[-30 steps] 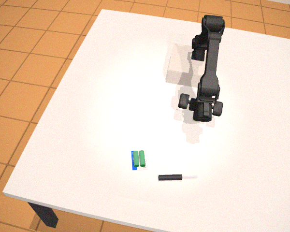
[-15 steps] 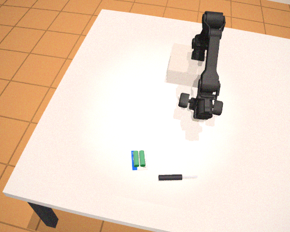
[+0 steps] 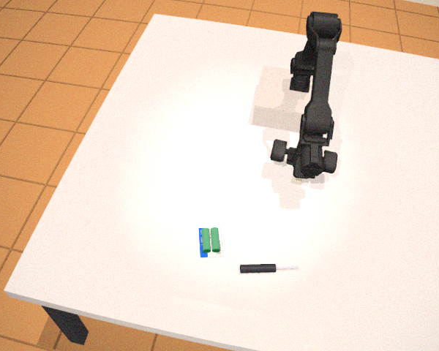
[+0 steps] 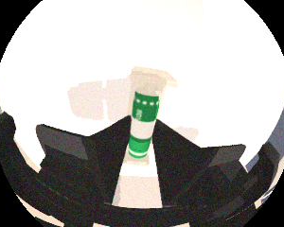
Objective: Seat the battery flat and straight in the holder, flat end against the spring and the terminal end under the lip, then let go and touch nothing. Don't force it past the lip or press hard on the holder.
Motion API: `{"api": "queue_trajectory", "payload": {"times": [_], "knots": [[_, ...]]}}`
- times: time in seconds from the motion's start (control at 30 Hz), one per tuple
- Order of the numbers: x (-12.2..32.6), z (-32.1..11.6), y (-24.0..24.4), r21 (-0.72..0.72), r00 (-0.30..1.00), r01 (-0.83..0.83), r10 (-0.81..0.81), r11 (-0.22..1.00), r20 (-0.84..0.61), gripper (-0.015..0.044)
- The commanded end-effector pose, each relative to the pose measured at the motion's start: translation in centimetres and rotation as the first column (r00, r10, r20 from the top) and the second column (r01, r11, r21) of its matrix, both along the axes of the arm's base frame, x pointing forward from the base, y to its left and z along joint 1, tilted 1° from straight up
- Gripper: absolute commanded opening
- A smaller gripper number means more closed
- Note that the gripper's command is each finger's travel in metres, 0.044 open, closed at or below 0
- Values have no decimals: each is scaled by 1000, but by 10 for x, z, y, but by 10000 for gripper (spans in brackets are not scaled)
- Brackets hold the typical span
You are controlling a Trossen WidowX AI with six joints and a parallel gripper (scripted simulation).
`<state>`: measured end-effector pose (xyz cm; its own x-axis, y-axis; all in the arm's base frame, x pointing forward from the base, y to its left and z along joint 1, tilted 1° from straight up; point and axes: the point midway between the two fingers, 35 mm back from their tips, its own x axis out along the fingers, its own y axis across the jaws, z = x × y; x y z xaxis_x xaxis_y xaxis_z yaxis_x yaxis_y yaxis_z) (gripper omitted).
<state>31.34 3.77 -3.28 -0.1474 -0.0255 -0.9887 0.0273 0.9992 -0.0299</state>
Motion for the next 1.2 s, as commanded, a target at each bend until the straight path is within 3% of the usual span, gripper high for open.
{"api": "queue_trajectory", "payload": {"times": [0.0,1.17], "knots": [[4,-1,0,-5,999,4,-4,1000,38,62],[-12,-3,0,1,993,9,-9,1000,120,62]]}}
